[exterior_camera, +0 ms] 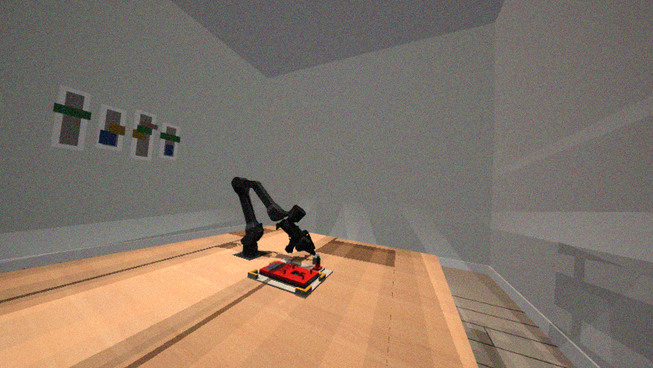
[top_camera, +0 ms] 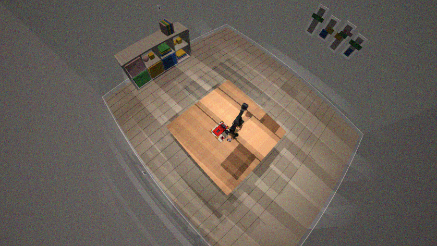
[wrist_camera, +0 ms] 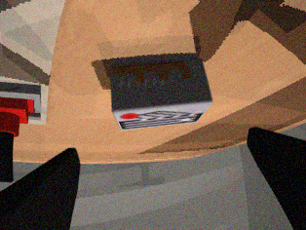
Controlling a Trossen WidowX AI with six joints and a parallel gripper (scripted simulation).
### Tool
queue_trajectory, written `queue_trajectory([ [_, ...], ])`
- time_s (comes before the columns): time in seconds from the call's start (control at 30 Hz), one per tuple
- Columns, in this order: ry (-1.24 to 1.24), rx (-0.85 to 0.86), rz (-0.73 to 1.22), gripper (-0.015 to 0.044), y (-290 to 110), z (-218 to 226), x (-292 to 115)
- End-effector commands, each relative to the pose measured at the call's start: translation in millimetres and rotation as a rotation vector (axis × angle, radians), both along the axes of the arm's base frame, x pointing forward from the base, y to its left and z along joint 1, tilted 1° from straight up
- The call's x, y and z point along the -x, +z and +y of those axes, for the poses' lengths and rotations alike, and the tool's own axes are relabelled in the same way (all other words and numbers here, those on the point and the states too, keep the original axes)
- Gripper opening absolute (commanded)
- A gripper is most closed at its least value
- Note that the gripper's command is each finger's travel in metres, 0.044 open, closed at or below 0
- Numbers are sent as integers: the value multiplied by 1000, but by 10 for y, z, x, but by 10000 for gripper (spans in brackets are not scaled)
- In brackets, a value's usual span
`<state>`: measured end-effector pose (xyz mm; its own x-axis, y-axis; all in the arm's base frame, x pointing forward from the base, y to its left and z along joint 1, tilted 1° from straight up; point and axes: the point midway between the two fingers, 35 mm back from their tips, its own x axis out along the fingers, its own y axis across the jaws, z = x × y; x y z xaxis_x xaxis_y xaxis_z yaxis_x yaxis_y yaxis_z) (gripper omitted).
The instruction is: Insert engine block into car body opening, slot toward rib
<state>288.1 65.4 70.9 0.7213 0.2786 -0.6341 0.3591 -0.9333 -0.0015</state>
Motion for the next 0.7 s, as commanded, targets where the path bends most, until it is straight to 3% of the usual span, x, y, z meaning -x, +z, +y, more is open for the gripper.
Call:
queue_trajectory([
  [0.0, 0, 0, -1, 440, 0, 1, -2],
  [0.33, 11, 16, 4, 440, 0, 3, -12],
  [0.67, 206, 249, 79, 440, 7, 28, -130],
])
